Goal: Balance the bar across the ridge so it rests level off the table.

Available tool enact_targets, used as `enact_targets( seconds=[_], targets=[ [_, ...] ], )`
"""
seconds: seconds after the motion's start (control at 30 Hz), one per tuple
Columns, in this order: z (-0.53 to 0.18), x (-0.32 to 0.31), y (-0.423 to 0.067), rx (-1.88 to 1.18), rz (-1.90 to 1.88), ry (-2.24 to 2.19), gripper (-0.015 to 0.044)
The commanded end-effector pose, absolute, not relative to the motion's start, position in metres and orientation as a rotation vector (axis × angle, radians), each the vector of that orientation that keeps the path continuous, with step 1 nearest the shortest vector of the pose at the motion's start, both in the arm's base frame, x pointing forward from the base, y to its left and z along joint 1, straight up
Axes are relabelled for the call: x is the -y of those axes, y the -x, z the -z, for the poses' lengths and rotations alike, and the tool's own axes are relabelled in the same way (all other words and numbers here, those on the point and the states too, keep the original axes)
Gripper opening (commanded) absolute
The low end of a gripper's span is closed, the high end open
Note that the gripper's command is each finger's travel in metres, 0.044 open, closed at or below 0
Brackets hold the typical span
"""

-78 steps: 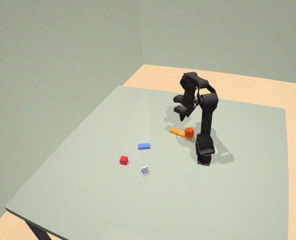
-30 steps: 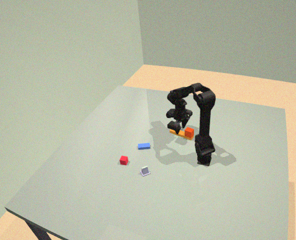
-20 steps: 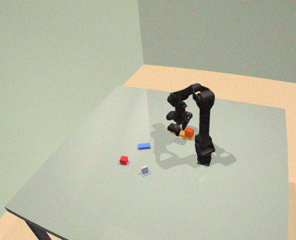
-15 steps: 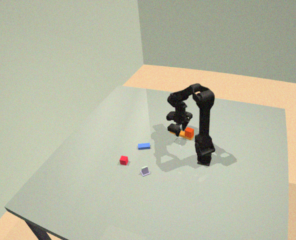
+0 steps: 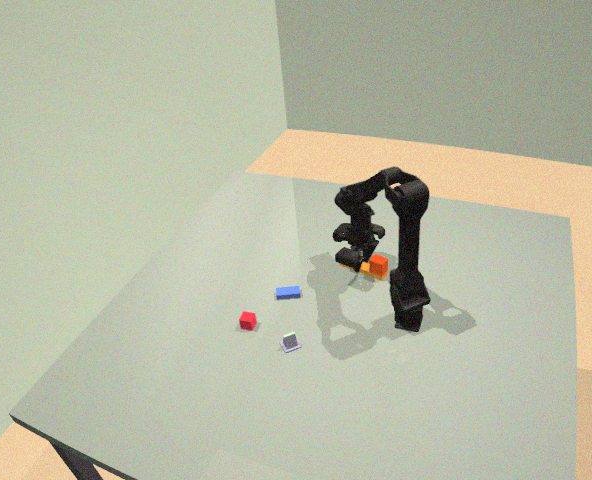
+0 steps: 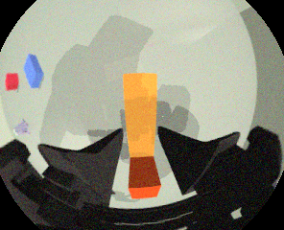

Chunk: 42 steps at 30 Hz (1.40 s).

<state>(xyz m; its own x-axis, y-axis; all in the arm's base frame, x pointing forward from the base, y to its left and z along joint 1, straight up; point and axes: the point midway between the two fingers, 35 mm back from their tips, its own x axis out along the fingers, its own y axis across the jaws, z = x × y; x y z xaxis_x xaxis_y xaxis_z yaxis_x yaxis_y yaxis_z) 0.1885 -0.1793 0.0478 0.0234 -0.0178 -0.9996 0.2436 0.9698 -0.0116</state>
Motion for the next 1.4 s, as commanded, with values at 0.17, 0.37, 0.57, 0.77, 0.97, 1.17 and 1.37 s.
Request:
enact_targets(
  seconds=[0.17,0.37,0.57,0.77,0.97,1.17,1.37],
  targets=[
    [-0.048,0.179,-0.189,-1.536,0.204,-0.181,0.0098],
    [-0.054,0.18,-0.189,-1.536,0.204,-0.181,0.0],
    [-0.069,0.181,-0.19,-1.537,0.205,-0.181,0.0],
    [-0.085,0.182,-0.191,-1.537,0.206,-0.181,0.0],
    [-0.1,0.181,-0.19,-1.537,0.207,-0.182,0.0],
    [-0.116,0.18,-0.189,-1.538,0.208,-0.182,0.0],
    [-0.13,0.179,-0.187,-1.538,0.209,-0.182,0.0]
  ],
)
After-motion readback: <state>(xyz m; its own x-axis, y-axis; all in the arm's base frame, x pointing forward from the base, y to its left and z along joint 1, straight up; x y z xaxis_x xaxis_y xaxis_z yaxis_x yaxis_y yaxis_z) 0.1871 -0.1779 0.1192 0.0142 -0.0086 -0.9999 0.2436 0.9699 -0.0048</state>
